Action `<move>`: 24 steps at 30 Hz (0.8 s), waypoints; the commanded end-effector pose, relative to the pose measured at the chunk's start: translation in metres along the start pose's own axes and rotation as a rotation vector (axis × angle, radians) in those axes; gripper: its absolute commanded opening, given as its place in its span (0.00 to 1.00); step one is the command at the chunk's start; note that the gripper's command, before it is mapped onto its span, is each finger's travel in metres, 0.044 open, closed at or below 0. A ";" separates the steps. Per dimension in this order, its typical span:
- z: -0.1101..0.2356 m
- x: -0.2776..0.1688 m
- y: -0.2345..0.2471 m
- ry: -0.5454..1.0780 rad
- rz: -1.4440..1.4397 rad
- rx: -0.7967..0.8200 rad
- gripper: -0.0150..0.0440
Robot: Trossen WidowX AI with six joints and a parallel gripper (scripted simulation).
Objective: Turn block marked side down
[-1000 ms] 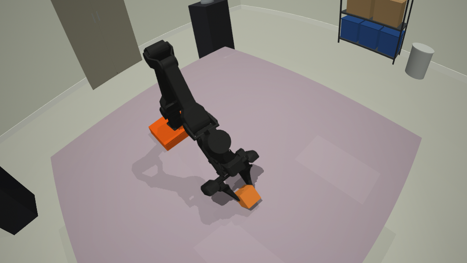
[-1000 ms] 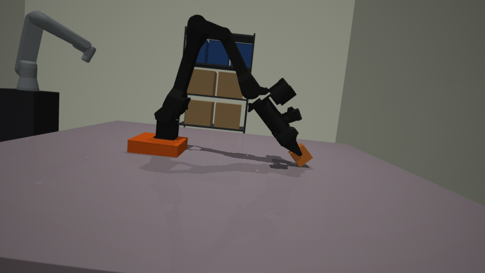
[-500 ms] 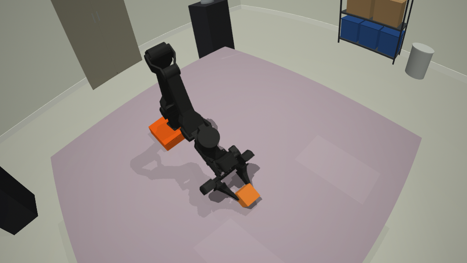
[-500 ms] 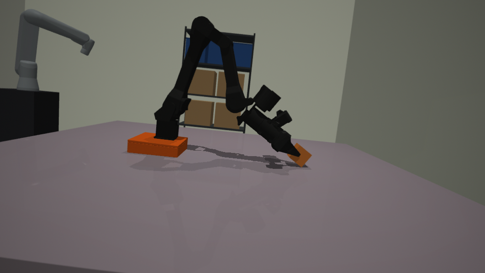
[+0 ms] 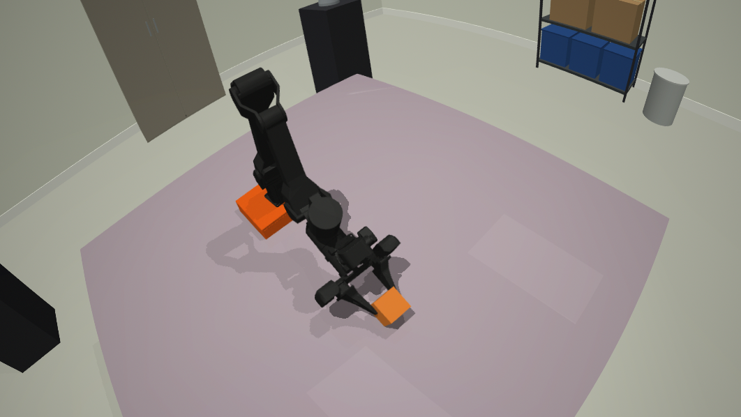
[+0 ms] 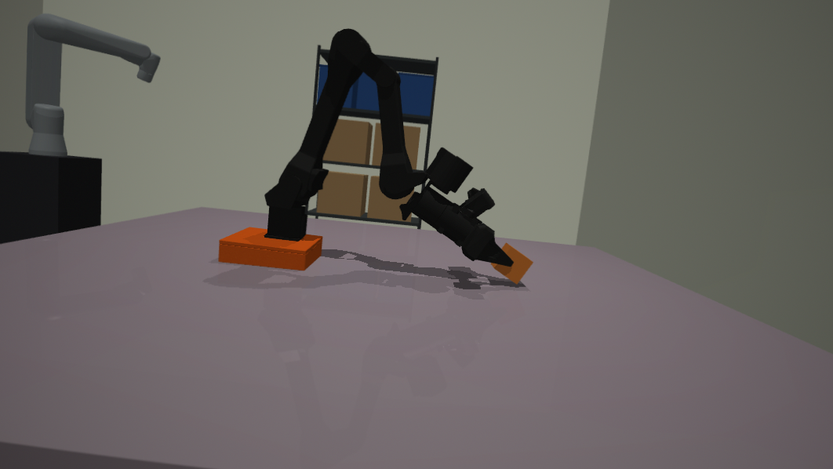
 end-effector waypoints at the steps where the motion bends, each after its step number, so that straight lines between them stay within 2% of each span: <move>1: 0.000 0.001 0.000 -0.008 -0.007 0.003 0.25; 6: 0.000 0.001 0.000 -0.008 -0.007 0.003 0.25; 22: 0.000 0.001 0.000 -0.008 -0.007 0.003 0.97; 24: 0.000 0.001 0.000 -0.008 -0.007 0.003 1.00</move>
Point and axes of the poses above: the point midway between the two fingers, 35 mm back from their tips, its own z axis back along the fingers, its own y axis across the jaws, x = y × z, the point moved 6 cm from there along z, back along the fingers, and after that the axes turned 5 degrees about z, right-handed, at the moved point
